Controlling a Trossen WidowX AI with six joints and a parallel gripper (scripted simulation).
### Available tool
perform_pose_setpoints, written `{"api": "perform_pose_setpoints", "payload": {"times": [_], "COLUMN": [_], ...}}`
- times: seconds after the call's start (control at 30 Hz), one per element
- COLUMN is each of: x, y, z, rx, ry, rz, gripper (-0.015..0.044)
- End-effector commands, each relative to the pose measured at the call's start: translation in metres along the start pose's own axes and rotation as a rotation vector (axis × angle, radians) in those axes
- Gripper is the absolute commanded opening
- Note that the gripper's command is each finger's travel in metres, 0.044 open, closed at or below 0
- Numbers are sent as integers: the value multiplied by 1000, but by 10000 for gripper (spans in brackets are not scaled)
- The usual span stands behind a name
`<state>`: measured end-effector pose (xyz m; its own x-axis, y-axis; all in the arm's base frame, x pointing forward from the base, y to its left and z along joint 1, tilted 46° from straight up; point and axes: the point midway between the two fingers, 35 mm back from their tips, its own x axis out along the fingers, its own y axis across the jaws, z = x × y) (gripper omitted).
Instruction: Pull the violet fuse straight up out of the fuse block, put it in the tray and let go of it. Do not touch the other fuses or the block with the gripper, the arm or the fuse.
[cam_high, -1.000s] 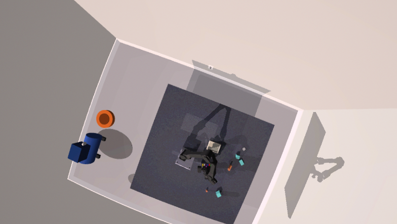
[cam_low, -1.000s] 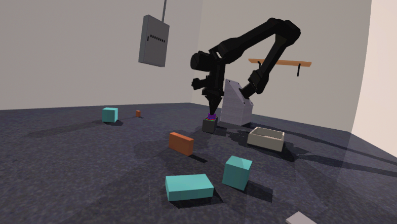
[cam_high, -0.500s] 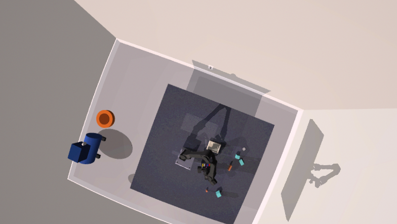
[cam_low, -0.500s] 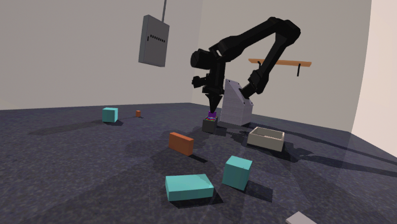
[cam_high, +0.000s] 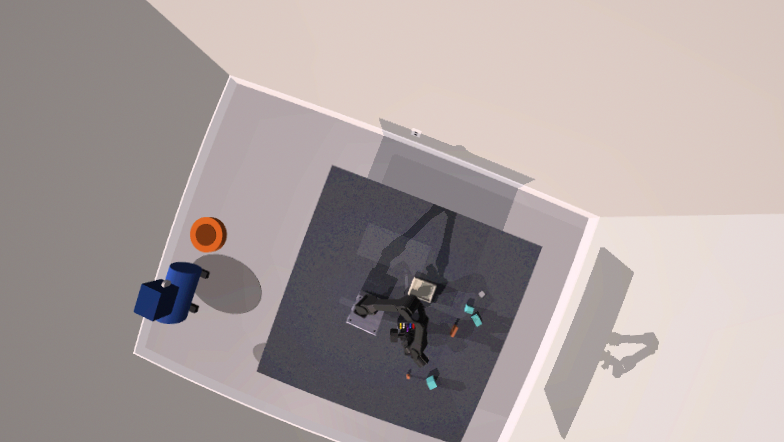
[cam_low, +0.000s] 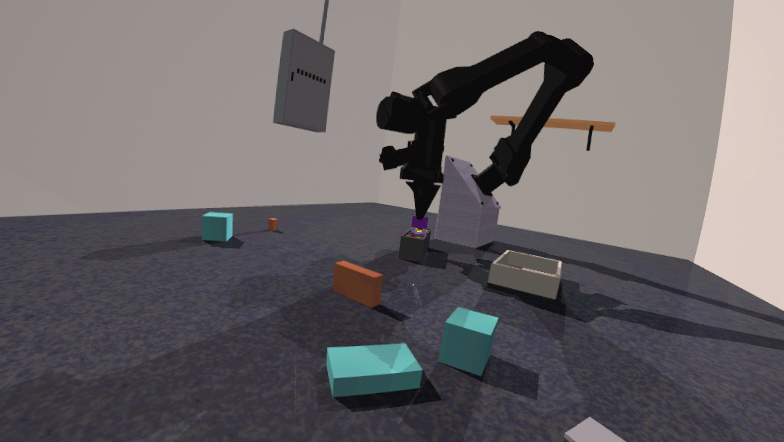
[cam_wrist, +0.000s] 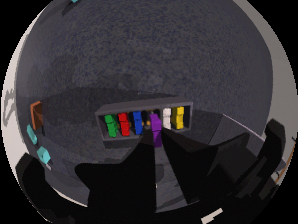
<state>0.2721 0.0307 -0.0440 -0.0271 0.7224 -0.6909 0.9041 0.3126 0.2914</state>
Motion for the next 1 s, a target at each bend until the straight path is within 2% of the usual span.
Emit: {"api": "perform_pose_setpoints", "payload": {"times": [0.0, 0.97], "x": [-2, -30], "y": [0, 3], "z": [0, -3], "rx": [-5, -4], "ry": [-3, -5], "rz": [-2, -4], "gripper": [0, 0]}}
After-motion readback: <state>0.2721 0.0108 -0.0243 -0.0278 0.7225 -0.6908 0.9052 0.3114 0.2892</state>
